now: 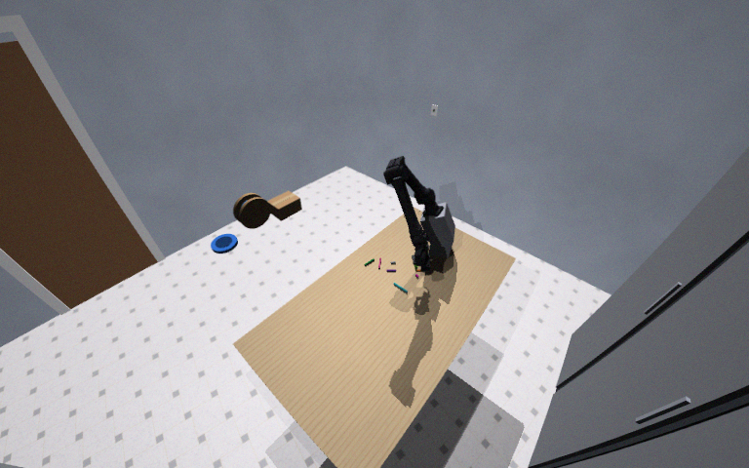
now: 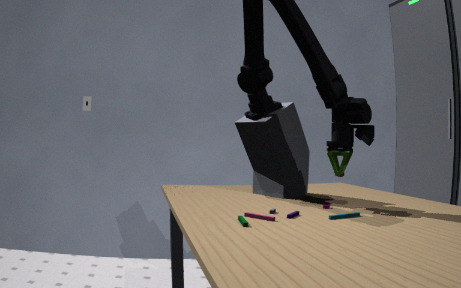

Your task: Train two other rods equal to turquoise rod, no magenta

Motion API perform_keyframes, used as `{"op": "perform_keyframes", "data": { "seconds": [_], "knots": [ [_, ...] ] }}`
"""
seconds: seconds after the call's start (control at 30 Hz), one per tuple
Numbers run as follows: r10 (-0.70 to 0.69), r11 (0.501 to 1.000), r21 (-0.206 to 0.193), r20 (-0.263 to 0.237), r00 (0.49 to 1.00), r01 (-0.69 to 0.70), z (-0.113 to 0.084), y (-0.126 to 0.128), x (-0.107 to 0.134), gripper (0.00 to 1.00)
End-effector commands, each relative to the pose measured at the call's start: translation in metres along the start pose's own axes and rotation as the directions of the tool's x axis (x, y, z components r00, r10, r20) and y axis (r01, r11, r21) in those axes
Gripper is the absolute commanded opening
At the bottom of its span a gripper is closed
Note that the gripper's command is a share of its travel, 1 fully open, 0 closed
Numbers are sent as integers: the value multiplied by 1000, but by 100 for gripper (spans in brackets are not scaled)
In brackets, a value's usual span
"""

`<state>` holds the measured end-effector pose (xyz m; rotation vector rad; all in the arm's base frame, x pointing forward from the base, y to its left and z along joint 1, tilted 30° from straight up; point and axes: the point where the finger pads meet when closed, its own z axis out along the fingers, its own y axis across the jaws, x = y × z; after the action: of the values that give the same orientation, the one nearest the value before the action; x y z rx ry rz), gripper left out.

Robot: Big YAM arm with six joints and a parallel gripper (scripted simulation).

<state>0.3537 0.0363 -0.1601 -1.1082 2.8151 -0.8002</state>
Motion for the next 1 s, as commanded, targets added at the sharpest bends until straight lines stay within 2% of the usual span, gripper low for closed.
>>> {"op": "perform_keyframes", "data": {
  "seconds": [0.0, 0.43, 0.97],
  "knots": [
    [-24, 1000, 1, -1, 1000, 24, 1, 1, -2, 35],
    [-4, 1000, 5, 10, 1000, 4, 11, -6, -6, 35],
    [-8, 1000, 1, 5, 1000, 8, 71, -4, -1, 35]
  ]
}}
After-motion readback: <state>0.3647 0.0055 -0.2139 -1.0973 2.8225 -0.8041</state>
